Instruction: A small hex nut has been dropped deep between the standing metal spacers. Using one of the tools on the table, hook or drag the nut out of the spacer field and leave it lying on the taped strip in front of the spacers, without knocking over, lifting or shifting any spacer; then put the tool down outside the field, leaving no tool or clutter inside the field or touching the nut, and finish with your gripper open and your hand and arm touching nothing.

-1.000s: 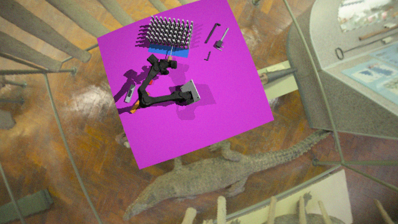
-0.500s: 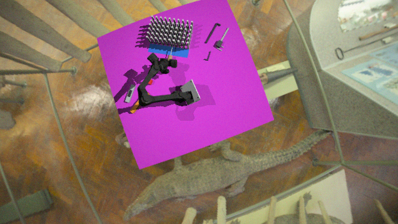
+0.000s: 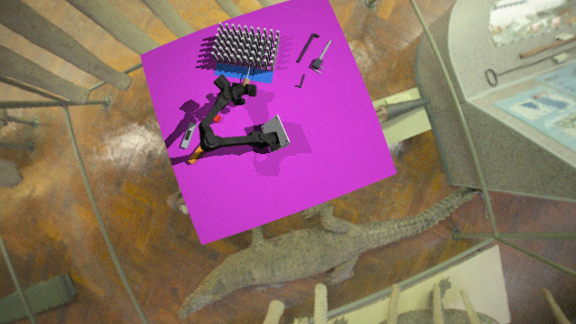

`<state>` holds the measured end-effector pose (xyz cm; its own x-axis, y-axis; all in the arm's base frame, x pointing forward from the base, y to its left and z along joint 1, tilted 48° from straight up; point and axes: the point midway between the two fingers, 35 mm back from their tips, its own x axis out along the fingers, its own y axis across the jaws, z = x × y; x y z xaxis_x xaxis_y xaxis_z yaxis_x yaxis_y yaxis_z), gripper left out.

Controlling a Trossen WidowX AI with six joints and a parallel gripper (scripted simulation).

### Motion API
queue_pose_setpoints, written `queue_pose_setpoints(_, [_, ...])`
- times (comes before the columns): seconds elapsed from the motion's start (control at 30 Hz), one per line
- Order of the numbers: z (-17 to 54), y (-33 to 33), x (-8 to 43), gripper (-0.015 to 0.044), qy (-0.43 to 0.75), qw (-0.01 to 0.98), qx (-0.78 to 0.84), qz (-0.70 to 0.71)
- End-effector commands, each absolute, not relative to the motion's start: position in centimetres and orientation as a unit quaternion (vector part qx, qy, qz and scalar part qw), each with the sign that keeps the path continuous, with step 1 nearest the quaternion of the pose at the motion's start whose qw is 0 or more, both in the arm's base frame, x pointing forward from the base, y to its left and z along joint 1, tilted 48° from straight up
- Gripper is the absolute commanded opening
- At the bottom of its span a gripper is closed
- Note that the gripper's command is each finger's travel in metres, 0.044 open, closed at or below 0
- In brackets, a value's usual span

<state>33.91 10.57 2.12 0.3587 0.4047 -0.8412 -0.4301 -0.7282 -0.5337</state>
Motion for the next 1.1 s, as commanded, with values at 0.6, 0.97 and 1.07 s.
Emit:
queue_pose_setpoints(0.6, [1.8,10.2,35.4,0.0,0.006,0.369,-0.74,0.562])
queue_pose_setpoints(0.97, [1.5,10.0,36.0,0.0,0.006,0.369,-0.74,0.562])
queue_pose_setpoints(1.07, [1.4,10.0,36.2,0.0,0.006,0.369,-0.74,0.562])
